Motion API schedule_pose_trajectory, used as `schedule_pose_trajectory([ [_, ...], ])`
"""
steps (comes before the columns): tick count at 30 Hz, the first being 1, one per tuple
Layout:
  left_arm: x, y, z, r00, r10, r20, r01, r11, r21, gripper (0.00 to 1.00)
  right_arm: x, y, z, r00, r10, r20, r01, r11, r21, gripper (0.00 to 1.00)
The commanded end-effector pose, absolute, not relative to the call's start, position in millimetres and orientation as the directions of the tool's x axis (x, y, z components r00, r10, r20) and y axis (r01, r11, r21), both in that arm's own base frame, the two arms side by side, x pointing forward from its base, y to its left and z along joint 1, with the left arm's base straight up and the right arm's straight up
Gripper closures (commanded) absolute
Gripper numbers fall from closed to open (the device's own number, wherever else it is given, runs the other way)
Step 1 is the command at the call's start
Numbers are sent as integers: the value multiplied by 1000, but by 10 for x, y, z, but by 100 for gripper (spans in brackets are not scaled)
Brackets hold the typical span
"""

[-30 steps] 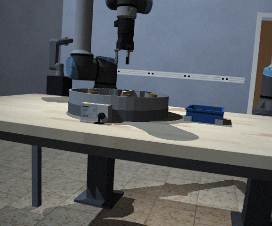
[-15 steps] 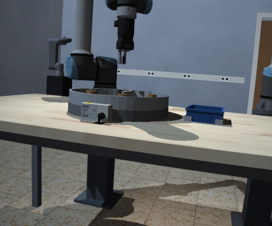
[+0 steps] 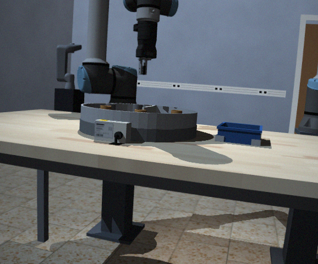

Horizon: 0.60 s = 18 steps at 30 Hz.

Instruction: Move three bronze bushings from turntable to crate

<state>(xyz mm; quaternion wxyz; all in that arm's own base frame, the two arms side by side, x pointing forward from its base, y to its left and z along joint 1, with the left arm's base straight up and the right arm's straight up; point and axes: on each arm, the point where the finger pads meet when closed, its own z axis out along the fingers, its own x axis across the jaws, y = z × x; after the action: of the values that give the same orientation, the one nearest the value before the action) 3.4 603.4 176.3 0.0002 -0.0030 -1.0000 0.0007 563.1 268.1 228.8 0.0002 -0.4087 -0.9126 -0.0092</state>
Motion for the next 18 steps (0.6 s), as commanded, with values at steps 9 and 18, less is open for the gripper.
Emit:
schedule_pose_trajectory([
  [9,36,6040,1770,-1000,6,0,6,1000,0,0,5635,2684,2297,-666,746,8,746,666,18,64],
  [18,36,6040,1770,-1000,6,0,6,1000,0,0,5635,2684,2297,-666,746,8,746,666,18,64],
])
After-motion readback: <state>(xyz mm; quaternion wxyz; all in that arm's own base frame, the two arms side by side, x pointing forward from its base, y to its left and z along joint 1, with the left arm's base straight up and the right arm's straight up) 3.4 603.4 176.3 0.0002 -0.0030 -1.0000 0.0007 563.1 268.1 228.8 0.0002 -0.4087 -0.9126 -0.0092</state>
